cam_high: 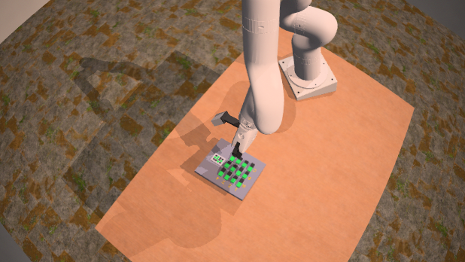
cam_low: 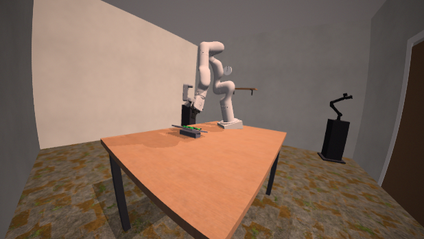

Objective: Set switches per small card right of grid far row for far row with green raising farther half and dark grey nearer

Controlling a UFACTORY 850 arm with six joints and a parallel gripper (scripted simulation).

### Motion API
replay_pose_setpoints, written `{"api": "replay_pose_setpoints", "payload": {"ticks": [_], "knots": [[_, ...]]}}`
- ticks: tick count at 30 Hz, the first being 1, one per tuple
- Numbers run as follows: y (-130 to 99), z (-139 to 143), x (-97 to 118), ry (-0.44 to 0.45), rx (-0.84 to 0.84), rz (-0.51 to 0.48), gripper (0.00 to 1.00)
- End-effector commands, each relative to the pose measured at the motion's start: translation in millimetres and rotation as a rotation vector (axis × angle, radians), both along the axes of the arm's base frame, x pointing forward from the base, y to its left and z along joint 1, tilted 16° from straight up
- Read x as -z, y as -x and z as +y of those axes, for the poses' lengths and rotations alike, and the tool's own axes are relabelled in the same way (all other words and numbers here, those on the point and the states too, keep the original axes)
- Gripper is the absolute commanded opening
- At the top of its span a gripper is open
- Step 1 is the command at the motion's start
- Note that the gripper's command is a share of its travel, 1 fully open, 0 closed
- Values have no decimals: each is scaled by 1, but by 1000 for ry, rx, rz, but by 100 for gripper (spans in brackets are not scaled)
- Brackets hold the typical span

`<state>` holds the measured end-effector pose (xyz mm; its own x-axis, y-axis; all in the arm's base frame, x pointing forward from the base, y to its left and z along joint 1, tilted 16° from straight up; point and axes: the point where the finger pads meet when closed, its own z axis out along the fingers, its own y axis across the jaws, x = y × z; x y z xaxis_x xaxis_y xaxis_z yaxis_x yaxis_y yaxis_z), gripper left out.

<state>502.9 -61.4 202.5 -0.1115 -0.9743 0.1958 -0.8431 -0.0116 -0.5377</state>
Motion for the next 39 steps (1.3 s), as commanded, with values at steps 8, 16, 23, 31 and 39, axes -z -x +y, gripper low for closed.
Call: {"api": "replay_pose_setpoints", "payload": {"ticks": [8,16,23,31,39], "knots": [[3,2,3,31,58,171,0],[4,19,7,-17,51,250,0],[2,32,8,-52,40,282,0],[0,31,14,-54,39,283,0],[-6,26,34,-54,39,283,0]]}}
